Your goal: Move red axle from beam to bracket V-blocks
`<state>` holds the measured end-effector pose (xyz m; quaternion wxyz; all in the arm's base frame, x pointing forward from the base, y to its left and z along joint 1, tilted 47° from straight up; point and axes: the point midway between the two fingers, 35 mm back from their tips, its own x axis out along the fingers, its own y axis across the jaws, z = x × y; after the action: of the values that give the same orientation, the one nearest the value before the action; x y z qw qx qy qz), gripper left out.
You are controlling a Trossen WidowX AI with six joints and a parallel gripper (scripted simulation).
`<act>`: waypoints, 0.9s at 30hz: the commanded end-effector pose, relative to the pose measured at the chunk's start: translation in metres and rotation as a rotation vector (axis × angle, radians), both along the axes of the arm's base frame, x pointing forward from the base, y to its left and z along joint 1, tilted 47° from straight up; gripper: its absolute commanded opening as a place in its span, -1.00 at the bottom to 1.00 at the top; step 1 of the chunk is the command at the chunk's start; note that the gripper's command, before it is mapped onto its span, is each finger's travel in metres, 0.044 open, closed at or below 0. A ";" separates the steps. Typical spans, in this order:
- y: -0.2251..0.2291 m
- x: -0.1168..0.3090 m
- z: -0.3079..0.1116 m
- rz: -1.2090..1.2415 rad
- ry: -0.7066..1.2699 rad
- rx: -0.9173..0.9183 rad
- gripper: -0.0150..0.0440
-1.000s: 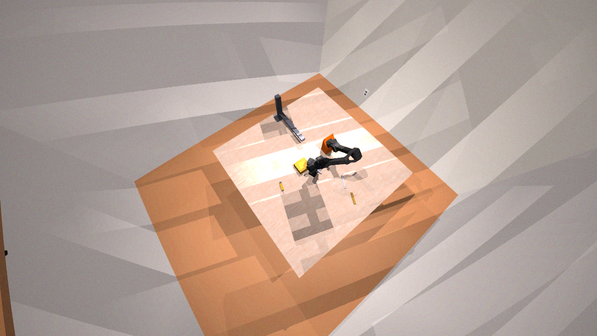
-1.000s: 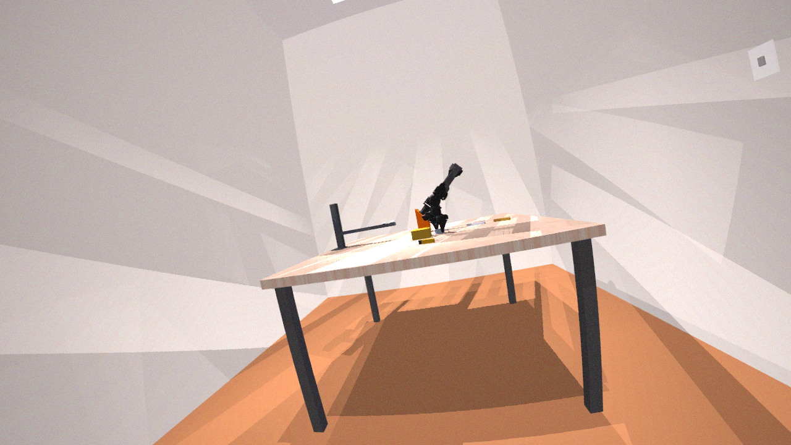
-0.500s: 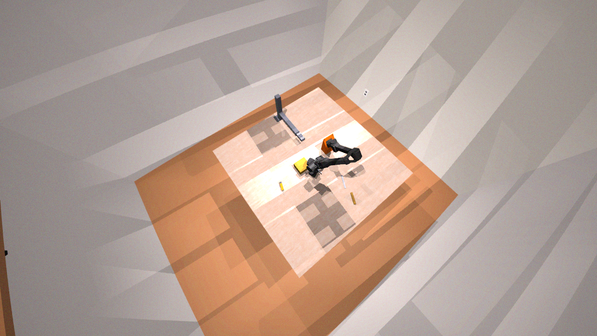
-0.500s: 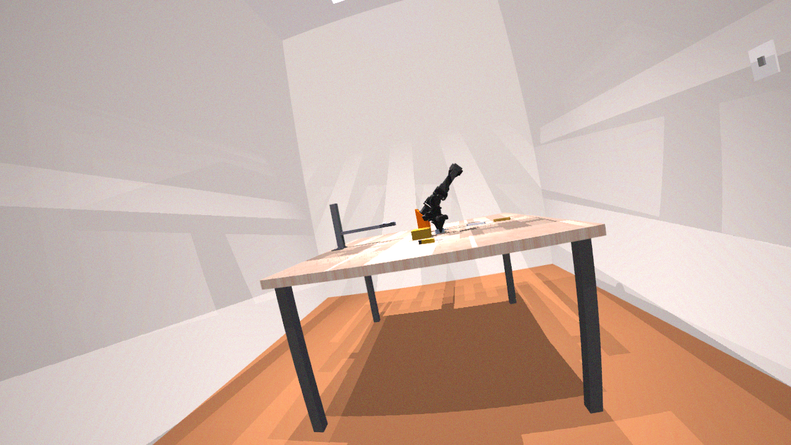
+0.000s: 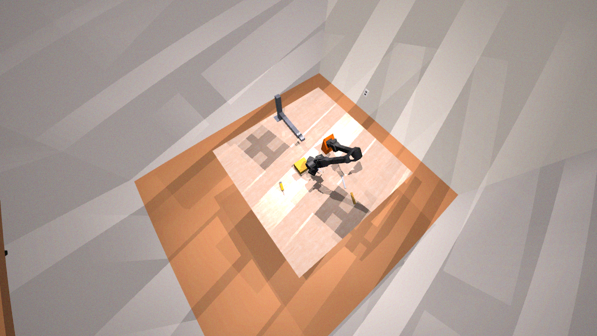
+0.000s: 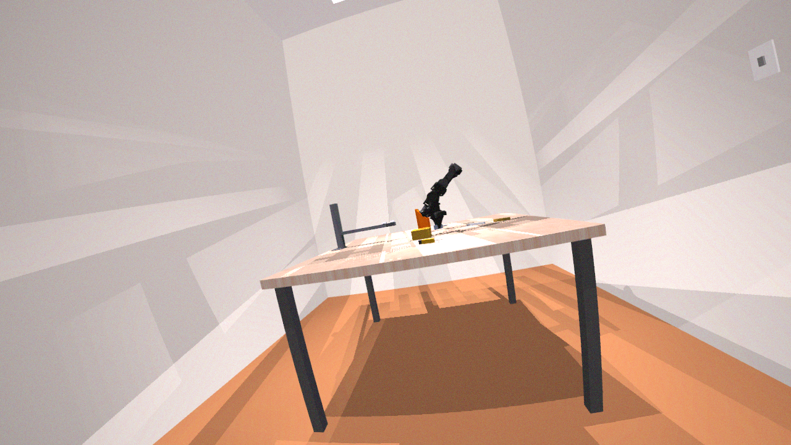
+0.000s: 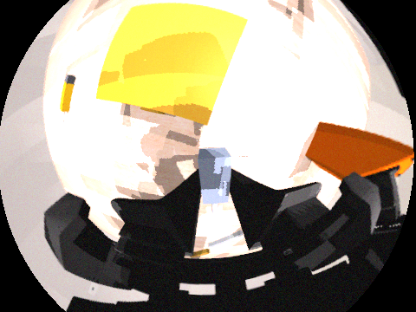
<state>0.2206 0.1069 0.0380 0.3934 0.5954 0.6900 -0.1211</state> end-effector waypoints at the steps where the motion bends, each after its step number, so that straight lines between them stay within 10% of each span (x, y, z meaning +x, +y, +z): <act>1: -0.018 0.002 0.015 0.001 -0.011 -0.006 -0.49; 27: -0.040 0.001 0.035 -0.203 0.207 0.009 -0.49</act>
<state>0.2217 0.0665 0.0730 0.3341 0.6331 0.6734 -0.1845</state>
